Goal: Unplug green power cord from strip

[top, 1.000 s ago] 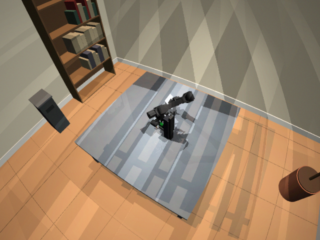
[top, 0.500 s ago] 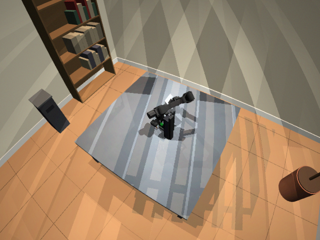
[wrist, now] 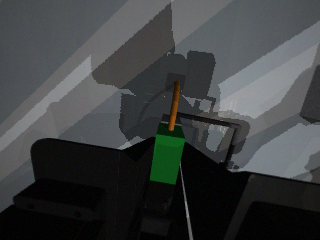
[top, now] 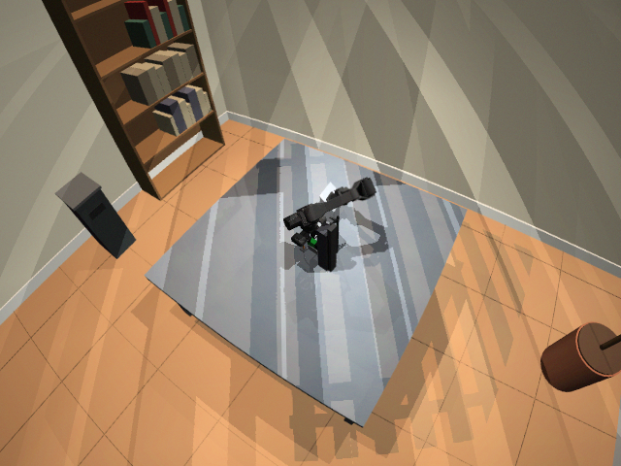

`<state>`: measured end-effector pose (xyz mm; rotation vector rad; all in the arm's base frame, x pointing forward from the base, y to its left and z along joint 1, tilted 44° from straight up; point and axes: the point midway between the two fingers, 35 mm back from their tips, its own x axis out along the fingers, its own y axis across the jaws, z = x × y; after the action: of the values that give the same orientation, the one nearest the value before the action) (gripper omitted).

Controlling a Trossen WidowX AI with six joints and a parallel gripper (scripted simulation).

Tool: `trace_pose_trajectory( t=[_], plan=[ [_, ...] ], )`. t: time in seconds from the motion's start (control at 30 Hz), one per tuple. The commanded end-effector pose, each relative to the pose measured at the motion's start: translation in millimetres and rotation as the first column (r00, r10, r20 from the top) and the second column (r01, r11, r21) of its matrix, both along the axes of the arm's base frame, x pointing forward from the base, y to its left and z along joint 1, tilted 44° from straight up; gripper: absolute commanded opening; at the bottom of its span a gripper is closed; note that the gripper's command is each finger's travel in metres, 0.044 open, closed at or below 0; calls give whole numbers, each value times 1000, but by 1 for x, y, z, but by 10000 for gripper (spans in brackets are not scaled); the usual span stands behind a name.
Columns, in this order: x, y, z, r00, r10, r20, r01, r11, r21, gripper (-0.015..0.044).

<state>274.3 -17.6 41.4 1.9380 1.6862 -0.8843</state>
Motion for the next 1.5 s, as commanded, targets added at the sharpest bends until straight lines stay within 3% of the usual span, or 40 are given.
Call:
trace_pose_trajectory(
  t=[0.0, 0.8, 1.33, 1.47],
  plan=[
    [-3, -18, -12, 1000, -12, -11, 12, 999, -36, 0],
    [-14, -49, -34, 1000, -14, -13, 14, 999, -35, 0],
    [-14, -46, -35, 1000, -15, -13, 14, 999, -31, 420],
    [-22, -77, -54, 1000, -15, -13, 15, 999, -34, 440]
  ],
)
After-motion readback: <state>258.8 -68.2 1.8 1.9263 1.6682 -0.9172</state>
